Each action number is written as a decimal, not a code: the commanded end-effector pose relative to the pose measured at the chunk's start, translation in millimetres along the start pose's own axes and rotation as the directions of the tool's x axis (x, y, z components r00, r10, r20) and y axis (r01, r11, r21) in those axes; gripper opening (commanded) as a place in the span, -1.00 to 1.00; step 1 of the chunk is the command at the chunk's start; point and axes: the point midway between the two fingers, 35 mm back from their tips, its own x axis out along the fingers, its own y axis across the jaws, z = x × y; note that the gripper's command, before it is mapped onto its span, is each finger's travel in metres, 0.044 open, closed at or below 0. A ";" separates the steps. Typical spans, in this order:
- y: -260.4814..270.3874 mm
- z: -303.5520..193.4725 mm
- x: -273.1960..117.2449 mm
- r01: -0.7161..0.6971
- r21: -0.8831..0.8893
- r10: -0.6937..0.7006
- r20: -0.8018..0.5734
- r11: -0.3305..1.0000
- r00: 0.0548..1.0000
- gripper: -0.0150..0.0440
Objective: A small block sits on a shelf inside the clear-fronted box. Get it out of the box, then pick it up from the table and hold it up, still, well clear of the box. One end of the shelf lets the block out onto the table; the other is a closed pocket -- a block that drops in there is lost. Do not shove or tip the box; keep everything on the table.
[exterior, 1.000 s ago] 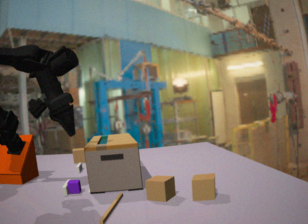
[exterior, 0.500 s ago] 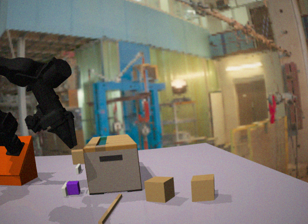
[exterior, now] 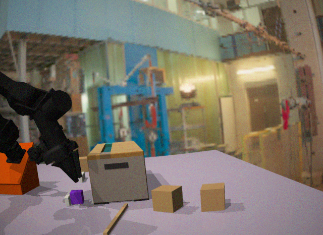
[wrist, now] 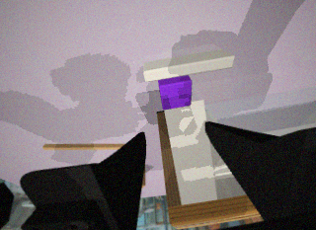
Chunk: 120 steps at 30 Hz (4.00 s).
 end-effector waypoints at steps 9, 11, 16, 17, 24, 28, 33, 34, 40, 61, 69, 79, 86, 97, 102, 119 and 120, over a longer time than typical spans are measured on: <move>-5.6 9.4 21.2 0.014 -0.013 -0.014 0.012 1.000 1.000 0.47; -5.7 10.6 24.1 0.014 -0.013 -0.014 0.012 1.000 1.000 0.47; -6.1 14.0 31.4 0.013 -0.013 -0.013 0.013 1.000 1.000 0.47; -6.2 14.7 32.8 0.013 -0.013 -0.013 0.013 1.000 1.000 0.47; -6.8 19.9 42.6 0.012 -0.014 -0.012 0.013 1.000 1.000 0.47; -7.2 23.1 48.0 0.012 -0.014 -0.011 0.013 1.000 1.000 0.47; -7.5 25.1 51.2 0.011 -0.015 -0.011 0.013 1.000 1.000 0.39; -7.5 25.1 51.2 0.011 -0.015 -0.011 0.013 1.000 1.000 0.30; -7.5 25.1 51.2 0.011 -0.015 -0.011 0.013 1.000 1.000 -0.04; -5.3 -2.5 -6.8 0.008 -0.005 -0.008 0.007 1.000 1.000 -0.49; -9.8 -3.3 -10.2 0.012 -0.223 -0.009 0.016 0.975 1.000 -0.49; -17.6 -4.4 -16.7 0.025 -0.585 -0.007 0.033 0.810 0.999 -0.49; -22.7 -5.0 -21.3 0.036 -0.787 -0.003 0.044 0.616 0.999 -0.49; -30.0 -5.7 -28.9 0.057 -0.974 0.007 0.059 0.218 0.998 -0.49; -33.1 -5.8 -32.5 0.065 -0.998 0.013 0.066 0.017 0.998 -0.49; -42.4 -6.2 -44.9 0.088 -0.779 0.038 0.082 -0.621 0.996 -0.49; -42.9 -6.2 -45.6 0.088 -0.753 0.040 0.082 -0.652 0.996 -0.49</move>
